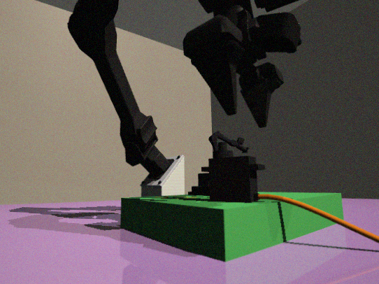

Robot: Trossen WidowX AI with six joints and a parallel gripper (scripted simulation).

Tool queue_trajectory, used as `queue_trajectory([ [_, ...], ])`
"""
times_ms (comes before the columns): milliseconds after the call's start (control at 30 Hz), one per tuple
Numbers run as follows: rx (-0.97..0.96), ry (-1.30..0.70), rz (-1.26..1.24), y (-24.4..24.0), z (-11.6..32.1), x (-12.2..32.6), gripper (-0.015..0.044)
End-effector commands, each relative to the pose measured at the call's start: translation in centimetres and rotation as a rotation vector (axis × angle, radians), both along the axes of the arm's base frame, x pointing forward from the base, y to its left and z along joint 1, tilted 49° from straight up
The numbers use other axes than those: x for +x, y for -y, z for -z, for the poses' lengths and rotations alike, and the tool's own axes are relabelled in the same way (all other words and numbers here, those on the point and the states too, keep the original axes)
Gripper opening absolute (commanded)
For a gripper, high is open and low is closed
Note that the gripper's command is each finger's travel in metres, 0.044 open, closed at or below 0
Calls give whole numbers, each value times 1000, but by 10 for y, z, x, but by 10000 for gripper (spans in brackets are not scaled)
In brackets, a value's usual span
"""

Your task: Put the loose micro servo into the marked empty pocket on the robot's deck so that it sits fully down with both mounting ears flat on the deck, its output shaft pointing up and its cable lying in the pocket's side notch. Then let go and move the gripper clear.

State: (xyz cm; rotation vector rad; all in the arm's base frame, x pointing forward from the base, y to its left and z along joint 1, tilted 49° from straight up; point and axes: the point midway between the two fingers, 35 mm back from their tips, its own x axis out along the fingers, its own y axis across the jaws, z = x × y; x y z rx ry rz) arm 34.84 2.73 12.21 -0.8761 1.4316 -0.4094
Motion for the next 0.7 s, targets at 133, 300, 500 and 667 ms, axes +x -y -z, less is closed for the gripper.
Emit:
queue_trajectory([
  [133,-35,-122,-13,5,10,-14,440],
  [300,-35,-122,-13,10,14,-13,440],
  [500,-36,-121,-13,25,26,-11,440],
  [667,-36,-121,-13,27,27,-11,440],
])
